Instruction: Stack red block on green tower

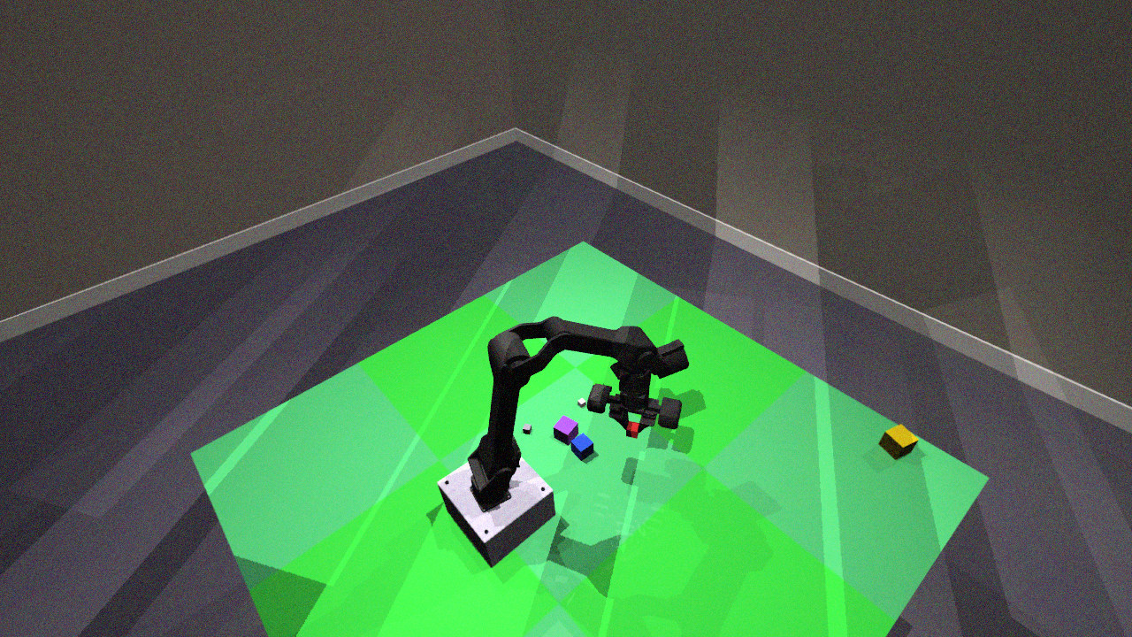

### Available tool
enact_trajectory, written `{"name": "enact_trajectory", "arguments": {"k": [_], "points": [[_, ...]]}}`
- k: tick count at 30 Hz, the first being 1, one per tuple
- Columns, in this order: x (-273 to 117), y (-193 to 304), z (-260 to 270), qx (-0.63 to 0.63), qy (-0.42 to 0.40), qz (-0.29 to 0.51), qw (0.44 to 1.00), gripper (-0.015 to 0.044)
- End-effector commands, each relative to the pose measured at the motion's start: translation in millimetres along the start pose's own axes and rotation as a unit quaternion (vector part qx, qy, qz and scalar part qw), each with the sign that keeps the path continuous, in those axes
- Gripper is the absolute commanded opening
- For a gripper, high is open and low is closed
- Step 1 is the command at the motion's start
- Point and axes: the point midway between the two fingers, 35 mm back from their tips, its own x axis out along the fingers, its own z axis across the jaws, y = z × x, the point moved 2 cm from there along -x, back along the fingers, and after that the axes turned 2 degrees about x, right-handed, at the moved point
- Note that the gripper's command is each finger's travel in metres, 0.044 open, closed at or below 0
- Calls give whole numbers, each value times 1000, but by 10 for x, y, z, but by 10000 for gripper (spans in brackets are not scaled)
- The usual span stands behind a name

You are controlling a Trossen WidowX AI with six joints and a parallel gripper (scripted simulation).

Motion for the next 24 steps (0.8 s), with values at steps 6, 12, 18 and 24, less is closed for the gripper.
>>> {"name": "enact_trajectory", "arguments": {"k": [6,12,18,24], "points": [[-13,-501,186,-3,-1,-3,1000,0],[-12,-826,383,-6,-3,0,1000,0],[0,-1126,627,-15,-2,5,1000,0],[2,-1424,922,-5,-4,4,1000,0]]}}
